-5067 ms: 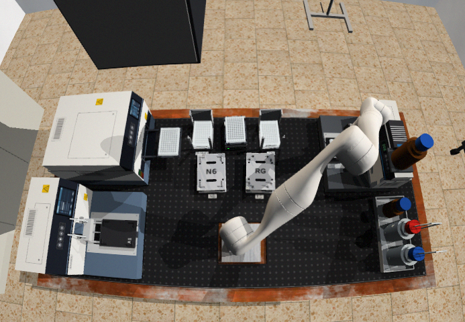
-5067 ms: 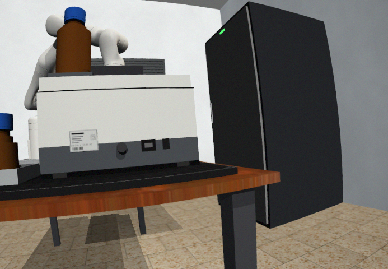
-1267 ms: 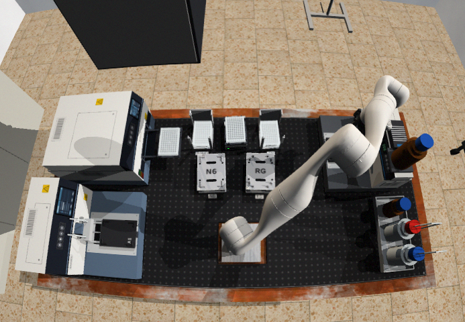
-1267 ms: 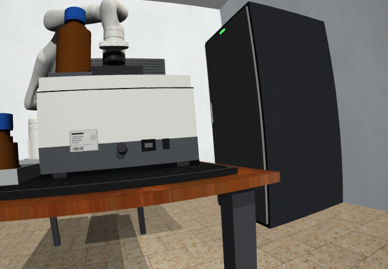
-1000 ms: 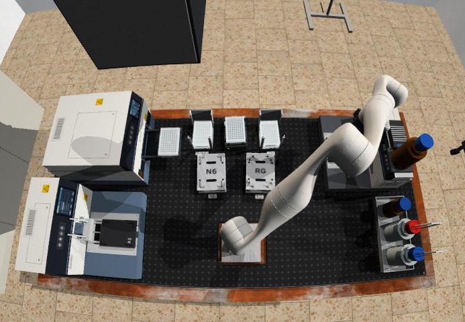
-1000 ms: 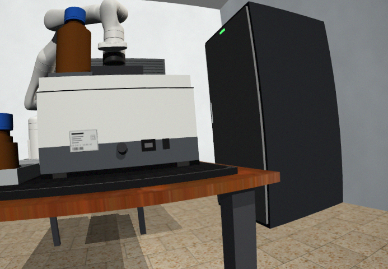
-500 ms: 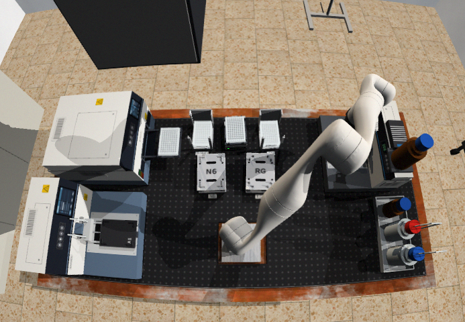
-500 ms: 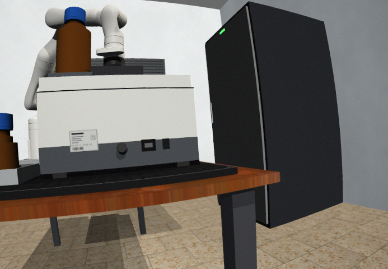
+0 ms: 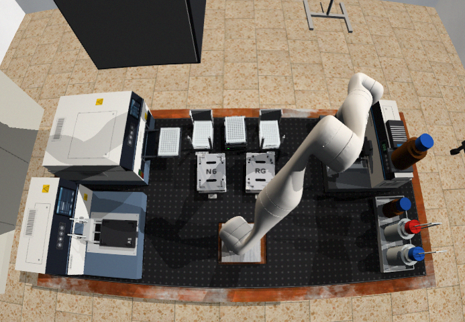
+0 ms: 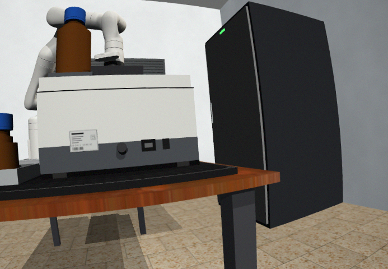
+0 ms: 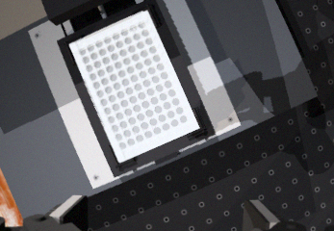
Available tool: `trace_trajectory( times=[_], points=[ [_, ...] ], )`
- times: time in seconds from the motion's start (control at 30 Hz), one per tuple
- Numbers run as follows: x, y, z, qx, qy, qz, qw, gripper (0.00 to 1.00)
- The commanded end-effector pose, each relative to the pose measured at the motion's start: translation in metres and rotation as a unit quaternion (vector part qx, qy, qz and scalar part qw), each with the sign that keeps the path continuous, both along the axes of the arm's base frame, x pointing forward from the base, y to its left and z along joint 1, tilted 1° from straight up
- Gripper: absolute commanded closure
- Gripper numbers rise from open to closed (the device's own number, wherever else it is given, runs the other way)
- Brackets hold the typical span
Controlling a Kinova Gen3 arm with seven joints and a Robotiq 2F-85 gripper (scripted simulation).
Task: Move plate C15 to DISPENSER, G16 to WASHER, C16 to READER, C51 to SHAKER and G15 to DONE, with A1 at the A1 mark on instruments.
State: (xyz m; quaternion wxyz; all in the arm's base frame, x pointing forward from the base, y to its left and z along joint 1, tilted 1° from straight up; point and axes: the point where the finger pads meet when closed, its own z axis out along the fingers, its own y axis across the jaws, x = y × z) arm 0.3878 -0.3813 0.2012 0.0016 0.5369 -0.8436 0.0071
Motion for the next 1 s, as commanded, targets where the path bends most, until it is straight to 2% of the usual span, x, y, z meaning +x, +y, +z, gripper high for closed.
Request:
trace_trajectory(
  times=[0.0,0.27,0.57,0.8,0.97],
  points=[
    [0.001,0.01,0.001,-0.002,-0.001,0.0,1.0,0.0],
    [0.002,0.03,0.001,-0.001,-0.003,-0.109,0.994,0.0],
    [0.002,0.06,0.0,-0.001,-0.003,-0.109,0.994,0.0],
    [0.009,0.075,0.0,0.0,-0.004,-0.208,0.978,0.0],
    [0.015,0.091,0.0,0.0,-0.005,-0.216,0.976,0.0]
  ],
)
